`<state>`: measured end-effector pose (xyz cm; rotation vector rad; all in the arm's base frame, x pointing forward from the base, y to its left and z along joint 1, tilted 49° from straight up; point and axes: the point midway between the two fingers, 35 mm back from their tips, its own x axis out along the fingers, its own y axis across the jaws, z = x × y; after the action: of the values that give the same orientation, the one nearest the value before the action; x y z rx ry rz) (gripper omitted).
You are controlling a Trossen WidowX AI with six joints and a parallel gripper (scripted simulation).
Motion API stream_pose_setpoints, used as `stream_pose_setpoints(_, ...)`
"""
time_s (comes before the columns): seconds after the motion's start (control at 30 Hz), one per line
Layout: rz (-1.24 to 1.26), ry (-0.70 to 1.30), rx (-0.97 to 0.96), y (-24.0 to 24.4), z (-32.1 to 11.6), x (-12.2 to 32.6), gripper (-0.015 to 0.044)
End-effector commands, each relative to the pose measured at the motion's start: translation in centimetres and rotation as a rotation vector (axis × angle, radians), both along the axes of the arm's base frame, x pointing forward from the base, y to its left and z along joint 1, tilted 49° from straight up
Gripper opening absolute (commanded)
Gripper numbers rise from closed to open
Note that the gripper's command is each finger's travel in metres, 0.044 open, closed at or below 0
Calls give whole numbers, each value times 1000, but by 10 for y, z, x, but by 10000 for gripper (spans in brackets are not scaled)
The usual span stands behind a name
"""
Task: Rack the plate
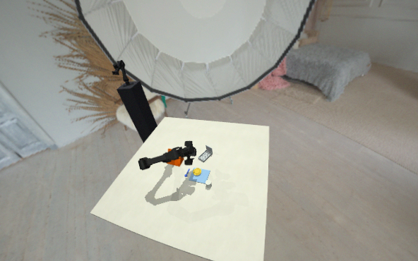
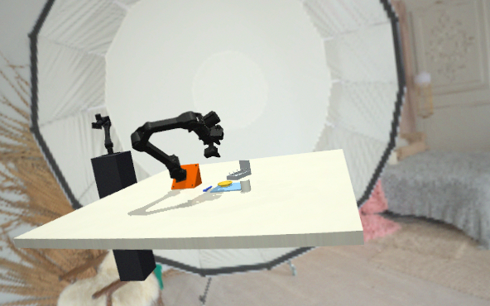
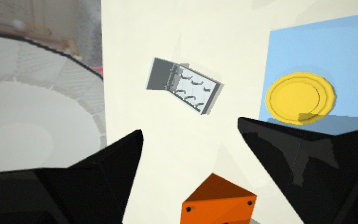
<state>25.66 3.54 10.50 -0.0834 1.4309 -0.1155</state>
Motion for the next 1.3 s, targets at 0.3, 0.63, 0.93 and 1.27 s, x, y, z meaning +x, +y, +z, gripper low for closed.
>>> stream_pose_setpoints(0.3,-159,155,-416,-69,-19,5,400)
stream_pose_setpoints(0.63,-197,237,-701,-108,-23,11,400)
stream_pose_setpoints(0.93,-197,238,-706,-108,-26,11,400)
stream_pose_setpoints(1.27,-196,238,-704,-119,-37,10,400)
